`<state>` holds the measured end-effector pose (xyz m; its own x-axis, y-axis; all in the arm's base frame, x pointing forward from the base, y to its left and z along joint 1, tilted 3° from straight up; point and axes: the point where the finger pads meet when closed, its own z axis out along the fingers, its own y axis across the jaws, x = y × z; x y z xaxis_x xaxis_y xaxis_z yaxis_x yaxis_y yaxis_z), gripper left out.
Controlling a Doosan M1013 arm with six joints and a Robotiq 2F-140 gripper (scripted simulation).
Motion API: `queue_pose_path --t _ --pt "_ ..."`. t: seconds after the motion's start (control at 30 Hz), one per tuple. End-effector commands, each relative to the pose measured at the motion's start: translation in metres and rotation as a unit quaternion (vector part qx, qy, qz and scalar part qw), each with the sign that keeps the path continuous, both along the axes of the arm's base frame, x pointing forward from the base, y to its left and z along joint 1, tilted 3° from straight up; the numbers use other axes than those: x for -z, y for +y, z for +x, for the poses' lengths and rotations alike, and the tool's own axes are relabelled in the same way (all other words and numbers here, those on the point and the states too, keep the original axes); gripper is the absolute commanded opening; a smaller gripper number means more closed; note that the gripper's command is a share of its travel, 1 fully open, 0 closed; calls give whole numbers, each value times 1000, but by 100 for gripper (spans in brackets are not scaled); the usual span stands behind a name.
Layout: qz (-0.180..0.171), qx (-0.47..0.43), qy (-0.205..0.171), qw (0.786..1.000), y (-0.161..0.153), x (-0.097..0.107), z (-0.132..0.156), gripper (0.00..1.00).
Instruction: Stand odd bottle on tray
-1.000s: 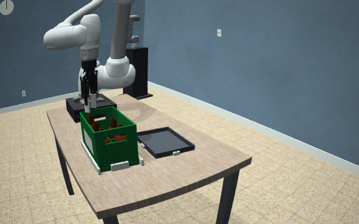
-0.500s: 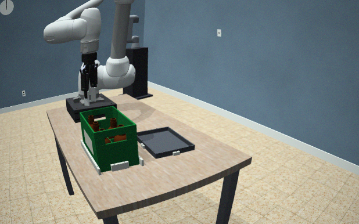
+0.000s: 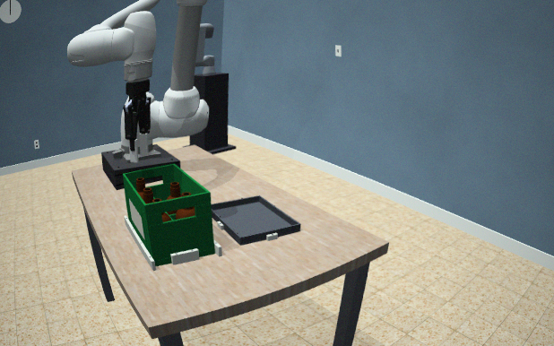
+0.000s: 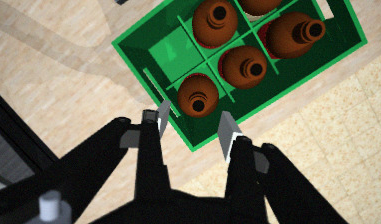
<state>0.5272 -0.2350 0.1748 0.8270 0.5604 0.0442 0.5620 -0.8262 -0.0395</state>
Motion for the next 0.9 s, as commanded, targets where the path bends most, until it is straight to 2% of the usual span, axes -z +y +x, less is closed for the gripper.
queue_pose_path --t 0.0,0.23,0.27,0.87 --pt "-2 -1 -1 1000 -3 -4 1 38" --pt "-2 -1 -1 1000 -3 -4 1 38" --pt "-2 -1 -1 1000 -3 -4 1 0" --pt "-2 -1 -1 1000 -3 -4 1 0"
